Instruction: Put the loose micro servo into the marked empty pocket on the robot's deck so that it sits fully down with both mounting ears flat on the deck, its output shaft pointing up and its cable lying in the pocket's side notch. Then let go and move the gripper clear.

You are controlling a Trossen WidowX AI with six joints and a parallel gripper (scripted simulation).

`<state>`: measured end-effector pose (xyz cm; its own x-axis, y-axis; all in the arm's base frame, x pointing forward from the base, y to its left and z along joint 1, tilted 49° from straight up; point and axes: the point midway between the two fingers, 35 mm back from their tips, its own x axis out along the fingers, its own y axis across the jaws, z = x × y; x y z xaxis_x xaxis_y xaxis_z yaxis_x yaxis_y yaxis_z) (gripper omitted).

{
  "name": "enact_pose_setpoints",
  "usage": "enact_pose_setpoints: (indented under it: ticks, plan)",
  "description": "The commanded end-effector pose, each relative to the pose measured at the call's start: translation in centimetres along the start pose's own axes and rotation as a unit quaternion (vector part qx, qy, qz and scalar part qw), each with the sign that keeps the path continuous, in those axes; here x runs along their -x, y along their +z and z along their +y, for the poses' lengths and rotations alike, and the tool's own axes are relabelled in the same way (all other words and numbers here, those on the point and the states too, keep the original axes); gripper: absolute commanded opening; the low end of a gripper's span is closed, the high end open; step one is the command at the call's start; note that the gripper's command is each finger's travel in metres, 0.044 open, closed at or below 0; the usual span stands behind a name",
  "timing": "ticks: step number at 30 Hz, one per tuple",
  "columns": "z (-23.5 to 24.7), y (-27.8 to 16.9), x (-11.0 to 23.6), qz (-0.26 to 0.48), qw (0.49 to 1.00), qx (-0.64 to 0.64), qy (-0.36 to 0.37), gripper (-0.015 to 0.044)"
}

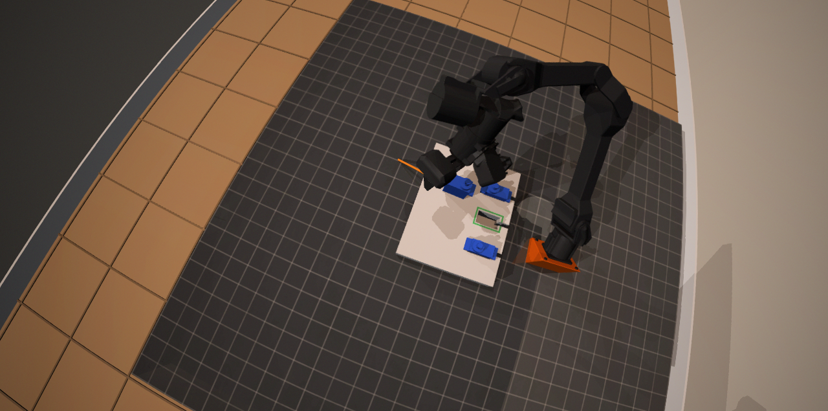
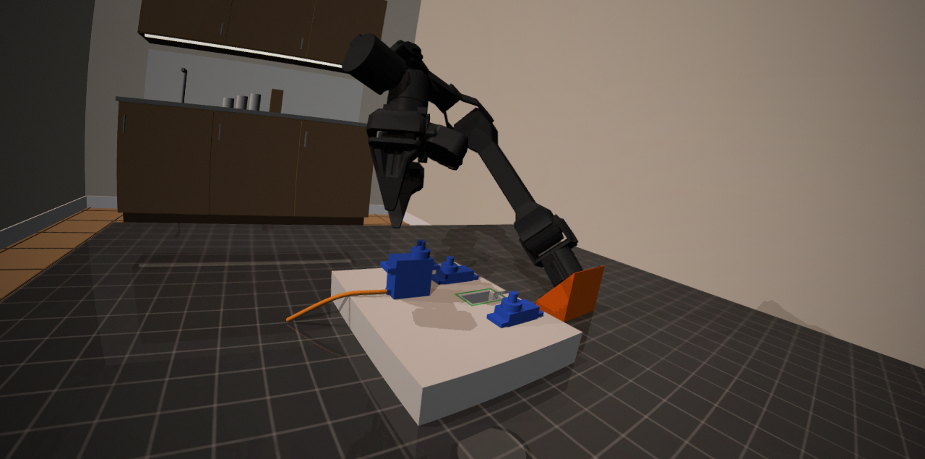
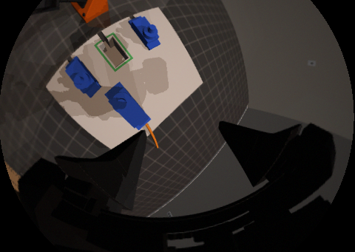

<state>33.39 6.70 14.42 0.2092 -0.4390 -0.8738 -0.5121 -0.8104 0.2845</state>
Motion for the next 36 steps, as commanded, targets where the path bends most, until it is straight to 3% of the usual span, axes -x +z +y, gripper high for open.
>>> enact_pose_setpoints:
  ticks: [1,13,36]
  plan:
    - [0.9,0.4,-0.4,-0.01,0.997,0.061,0.049,0.044]
    - [3.9,1.1,-0.6,-0.046,0.96,0.219,0.165,0.044]
    - [5.0,1.1,-3.1,-0.035,0.946,0.242,0.214,0.044]
